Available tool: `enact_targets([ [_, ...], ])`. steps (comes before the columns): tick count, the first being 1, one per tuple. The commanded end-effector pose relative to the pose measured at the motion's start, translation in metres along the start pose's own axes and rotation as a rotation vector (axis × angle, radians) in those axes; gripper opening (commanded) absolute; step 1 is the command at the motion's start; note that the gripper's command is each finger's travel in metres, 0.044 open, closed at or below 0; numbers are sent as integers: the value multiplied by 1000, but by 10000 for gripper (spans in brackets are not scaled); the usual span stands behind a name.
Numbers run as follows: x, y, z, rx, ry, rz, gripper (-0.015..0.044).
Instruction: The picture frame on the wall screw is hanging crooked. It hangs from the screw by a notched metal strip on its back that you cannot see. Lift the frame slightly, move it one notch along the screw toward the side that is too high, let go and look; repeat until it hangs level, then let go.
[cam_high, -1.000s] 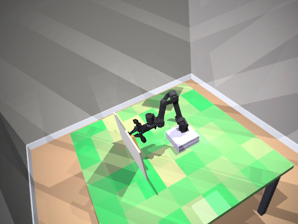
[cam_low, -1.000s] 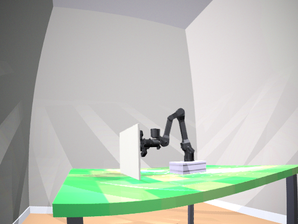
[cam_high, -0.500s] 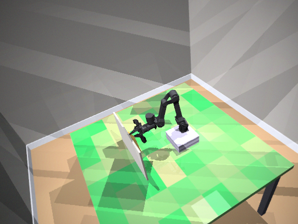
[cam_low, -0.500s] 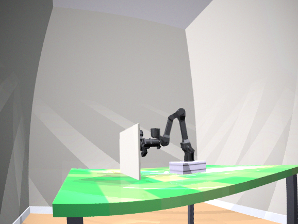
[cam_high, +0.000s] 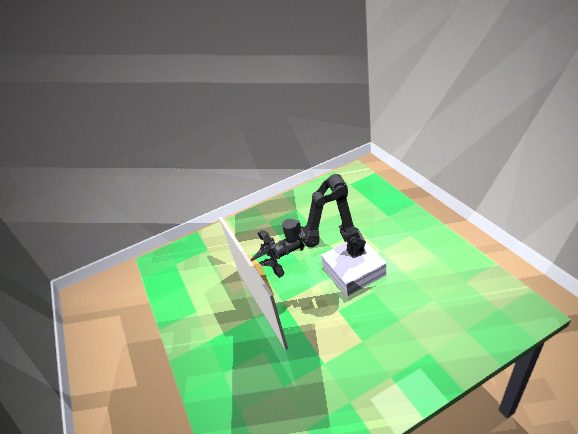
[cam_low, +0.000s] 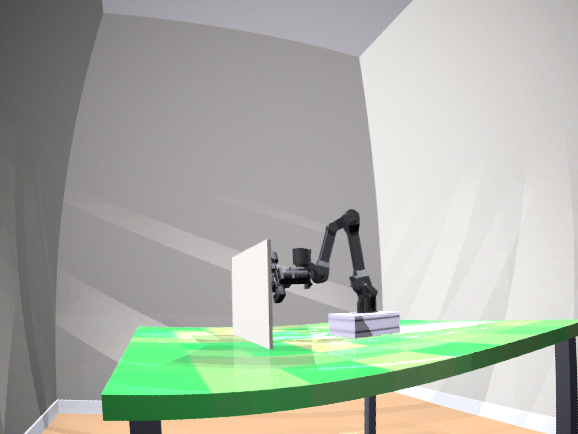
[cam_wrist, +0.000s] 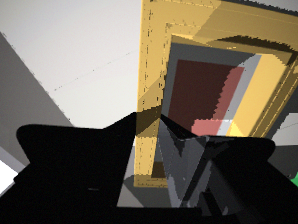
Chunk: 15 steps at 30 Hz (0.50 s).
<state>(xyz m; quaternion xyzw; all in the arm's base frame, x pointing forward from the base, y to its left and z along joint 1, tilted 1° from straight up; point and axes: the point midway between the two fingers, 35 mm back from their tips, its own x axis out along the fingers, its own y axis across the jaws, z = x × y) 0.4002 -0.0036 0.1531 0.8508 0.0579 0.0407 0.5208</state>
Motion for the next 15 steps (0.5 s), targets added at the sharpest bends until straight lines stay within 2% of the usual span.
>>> enact_targets([
  [1,0,1,0,-4,1,10,0],
  [15,0,-4,0,-3,1,10,0],
])
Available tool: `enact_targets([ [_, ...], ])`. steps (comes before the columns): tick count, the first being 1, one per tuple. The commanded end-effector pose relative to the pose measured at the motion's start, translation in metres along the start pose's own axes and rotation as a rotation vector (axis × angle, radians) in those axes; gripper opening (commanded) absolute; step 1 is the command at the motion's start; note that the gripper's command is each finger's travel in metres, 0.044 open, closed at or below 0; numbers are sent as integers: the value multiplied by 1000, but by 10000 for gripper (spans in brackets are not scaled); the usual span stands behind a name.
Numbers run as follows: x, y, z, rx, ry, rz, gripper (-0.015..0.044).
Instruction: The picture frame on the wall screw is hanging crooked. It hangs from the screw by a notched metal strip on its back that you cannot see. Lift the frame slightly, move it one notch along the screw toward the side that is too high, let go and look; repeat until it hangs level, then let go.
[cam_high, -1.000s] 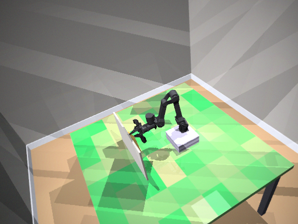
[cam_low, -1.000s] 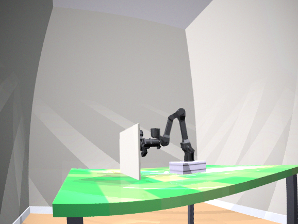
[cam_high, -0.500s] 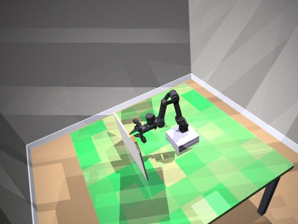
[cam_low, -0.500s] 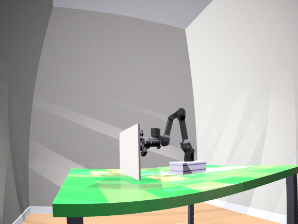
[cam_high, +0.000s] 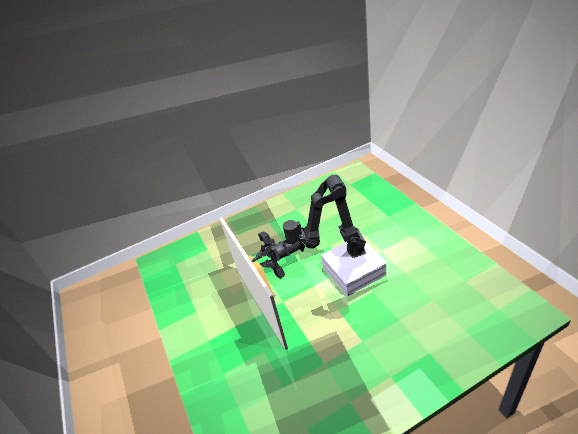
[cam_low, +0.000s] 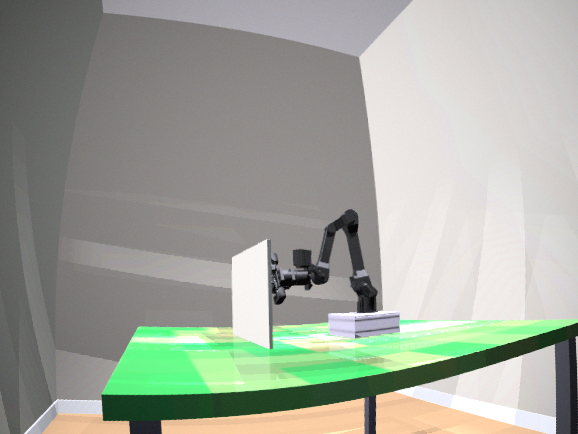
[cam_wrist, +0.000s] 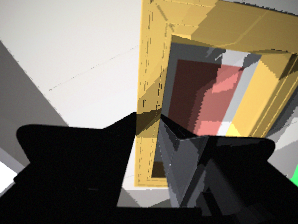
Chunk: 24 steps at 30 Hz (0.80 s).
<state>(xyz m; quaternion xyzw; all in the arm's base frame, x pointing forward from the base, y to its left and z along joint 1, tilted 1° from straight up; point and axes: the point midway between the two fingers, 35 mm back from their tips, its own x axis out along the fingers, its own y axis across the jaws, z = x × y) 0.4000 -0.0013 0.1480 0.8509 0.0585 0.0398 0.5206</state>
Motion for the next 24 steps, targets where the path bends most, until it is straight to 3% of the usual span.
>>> enact_targets([
  [1,0,1,-1,-4,2,11,0],
  [24,0,-3,-1,-44,0,1,0],
])
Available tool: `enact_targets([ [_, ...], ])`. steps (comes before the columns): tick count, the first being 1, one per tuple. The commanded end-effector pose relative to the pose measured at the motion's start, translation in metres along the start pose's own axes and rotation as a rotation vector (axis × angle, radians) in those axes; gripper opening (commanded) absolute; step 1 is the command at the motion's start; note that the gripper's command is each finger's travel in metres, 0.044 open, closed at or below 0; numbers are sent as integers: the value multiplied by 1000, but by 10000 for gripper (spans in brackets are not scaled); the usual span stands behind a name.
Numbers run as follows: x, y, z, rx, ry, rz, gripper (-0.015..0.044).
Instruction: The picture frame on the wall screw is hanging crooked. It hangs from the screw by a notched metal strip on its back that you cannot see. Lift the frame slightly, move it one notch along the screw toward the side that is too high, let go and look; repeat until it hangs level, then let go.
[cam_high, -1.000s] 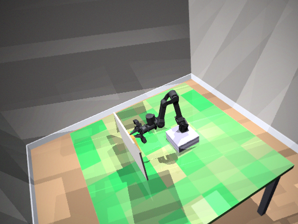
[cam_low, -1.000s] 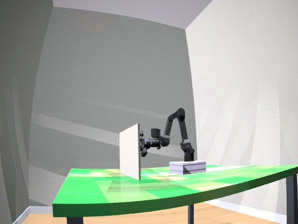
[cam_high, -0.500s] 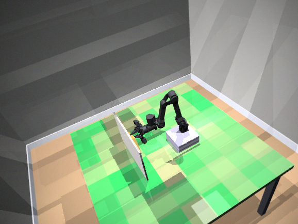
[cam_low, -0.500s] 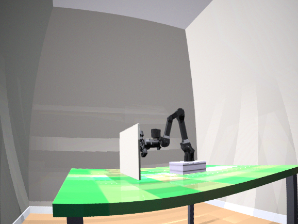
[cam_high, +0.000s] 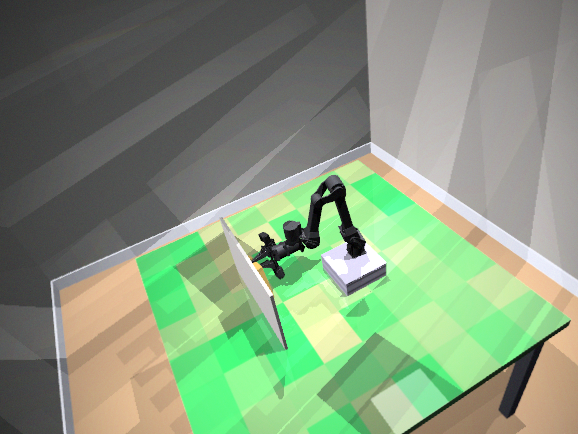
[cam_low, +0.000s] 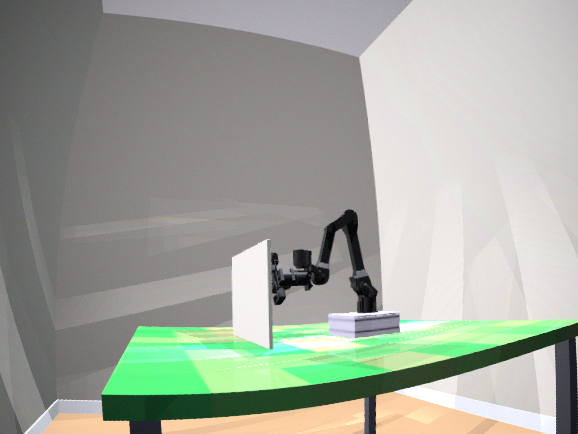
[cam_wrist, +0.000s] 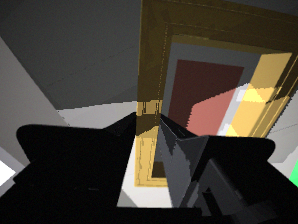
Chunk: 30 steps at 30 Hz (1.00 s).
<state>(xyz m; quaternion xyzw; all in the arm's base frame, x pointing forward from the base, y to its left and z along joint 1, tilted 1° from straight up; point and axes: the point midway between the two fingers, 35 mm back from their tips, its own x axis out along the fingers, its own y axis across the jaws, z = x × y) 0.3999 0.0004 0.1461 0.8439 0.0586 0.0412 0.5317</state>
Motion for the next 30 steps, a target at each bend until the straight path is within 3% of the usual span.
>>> enact_targets([
  [1,0,0,0,-21,-1,1,0],
  [30,0,2,-1,-178,-3,1,0],
])
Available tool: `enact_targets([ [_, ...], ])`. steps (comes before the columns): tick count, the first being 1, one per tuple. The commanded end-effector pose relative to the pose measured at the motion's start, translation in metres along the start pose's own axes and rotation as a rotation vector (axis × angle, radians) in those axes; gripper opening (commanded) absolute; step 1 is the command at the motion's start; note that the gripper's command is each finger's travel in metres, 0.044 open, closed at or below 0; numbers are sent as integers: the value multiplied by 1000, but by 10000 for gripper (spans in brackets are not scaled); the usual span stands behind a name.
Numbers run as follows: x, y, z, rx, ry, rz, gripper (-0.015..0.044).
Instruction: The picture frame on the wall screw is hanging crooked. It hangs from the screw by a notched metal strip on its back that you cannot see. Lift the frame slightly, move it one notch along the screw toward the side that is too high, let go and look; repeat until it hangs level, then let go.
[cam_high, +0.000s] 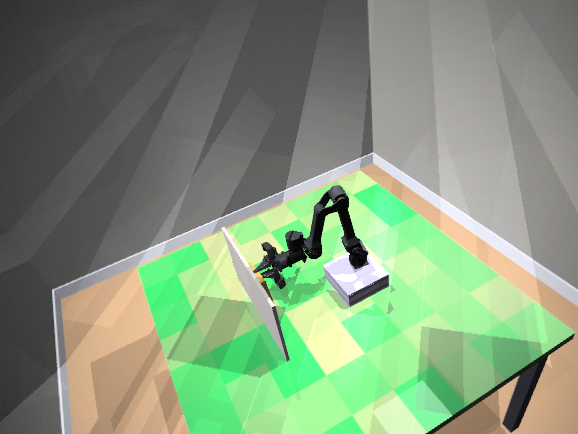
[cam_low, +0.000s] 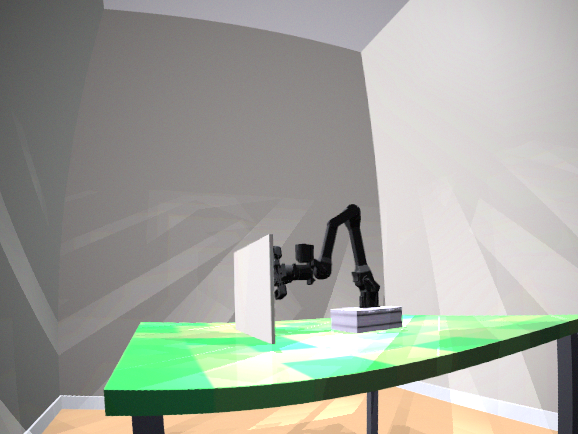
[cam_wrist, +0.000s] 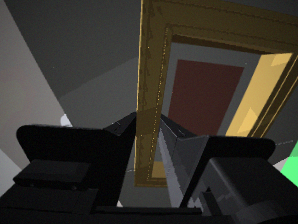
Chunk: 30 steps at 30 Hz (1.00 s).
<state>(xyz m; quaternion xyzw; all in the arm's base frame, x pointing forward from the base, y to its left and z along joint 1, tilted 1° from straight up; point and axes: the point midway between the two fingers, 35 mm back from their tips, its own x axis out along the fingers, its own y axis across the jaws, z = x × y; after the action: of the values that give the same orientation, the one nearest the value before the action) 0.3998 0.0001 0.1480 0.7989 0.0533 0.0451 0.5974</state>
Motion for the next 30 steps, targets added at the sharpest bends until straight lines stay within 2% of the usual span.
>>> enact_targets([
  [1,0,0,0,-23,0,-1,0],
  [30,0,3,-1,-175,-2,-1,0],
])
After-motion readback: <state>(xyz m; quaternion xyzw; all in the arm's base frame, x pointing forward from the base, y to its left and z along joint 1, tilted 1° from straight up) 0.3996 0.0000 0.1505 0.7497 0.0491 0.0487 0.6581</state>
